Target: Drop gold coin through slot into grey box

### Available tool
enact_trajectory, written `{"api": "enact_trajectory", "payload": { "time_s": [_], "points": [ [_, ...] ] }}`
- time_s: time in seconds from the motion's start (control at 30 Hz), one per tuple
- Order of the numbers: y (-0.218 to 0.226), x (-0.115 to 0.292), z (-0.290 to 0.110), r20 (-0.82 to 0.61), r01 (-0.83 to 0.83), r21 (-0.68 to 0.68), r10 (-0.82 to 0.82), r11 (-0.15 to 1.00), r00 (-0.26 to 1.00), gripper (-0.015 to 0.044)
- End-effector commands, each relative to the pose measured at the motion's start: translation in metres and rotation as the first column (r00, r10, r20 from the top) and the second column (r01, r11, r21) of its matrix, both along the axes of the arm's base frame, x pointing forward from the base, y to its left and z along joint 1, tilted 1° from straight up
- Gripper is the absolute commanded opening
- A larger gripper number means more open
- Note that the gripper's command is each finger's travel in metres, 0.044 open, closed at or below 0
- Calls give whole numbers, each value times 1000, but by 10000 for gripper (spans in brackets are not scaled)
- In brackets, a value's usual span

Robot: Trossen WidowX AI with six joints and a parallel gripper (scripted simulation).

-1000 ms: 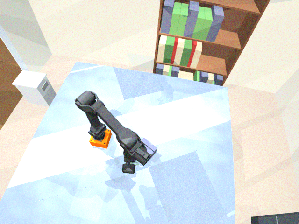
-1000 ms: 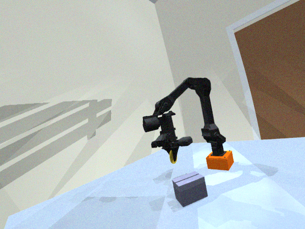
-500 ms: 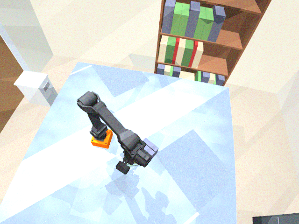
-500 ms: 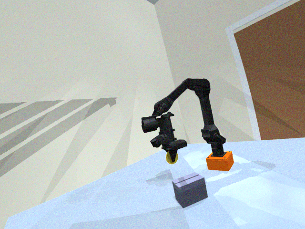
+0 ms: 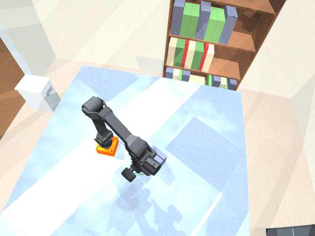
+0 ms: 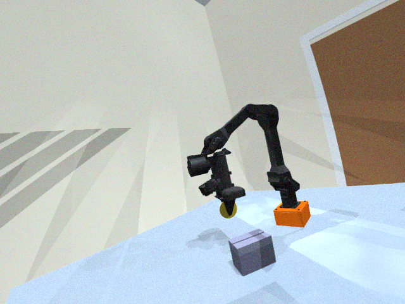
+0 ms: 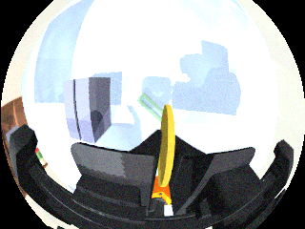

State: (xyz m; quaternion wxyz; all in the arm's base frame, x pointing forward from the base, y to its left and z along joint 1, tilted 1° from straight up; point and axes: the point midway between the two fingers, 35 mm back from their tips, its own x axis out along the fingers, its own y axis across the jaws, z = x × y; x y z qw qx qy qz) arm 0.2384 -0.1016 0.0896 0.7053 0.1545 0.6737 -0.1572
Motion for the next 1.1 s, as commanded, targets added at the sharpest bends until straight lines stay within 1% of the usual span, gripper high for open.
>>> {"api": "enact_trajectory", "payload": {
  "time_s": [0.0,1.07],
  "points": [
    [7,6,1,-1,5,1,-5,1000,1000,0],
    [75,46,2,2,5,7,-5,1000,1000,0]
  ]
}}
